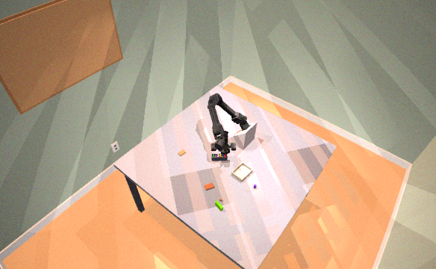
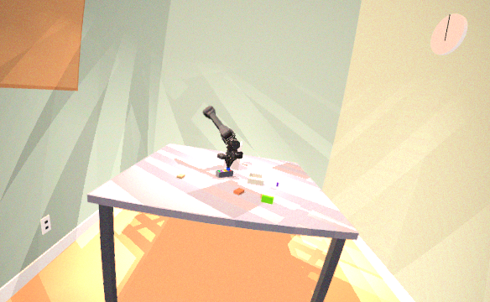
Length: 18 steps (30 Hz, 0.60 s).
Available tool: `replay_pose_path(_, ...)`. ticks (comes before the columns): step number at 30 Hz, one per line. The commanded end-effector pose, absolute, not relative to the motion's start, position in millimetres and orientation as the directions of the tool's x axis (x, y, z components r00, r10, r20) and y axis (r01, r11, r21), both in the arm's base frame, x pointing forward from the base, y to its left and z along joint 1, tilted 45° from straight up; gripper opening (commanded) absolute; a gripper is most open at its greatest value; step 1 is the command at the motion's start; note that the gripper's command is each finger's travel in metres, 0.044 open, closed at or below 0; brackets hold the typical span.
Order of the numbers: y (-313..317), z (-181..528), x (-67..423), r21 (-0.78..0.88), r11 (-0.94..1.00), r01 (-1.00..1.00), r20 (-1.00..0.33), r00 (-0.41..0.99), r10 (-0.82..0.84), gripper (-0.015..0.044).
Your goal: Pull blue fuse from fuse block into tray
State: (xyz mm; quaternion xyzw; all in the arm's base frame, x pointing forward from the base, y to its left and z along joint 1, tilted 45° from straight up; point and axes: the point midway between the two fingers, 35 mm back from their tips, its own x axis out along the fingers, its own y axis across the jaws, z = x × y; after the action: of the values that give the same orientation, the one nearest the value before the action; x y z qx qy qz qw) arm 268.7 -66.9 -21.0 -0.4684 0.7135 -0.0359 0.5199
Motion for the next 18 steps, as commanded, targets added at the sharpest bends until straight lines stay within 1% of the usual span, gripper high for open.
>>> replay_pose_path(1,-64.6,-18.1,269.4,-0.54,0.564,-0.624,-0.712,-0.017,-0.702,0.0)
replay_pose_path(18,-58.8,-12.1,269.1,-0.54,0.563,-0.626,-0.711,-0.018,-0.703,0.0)
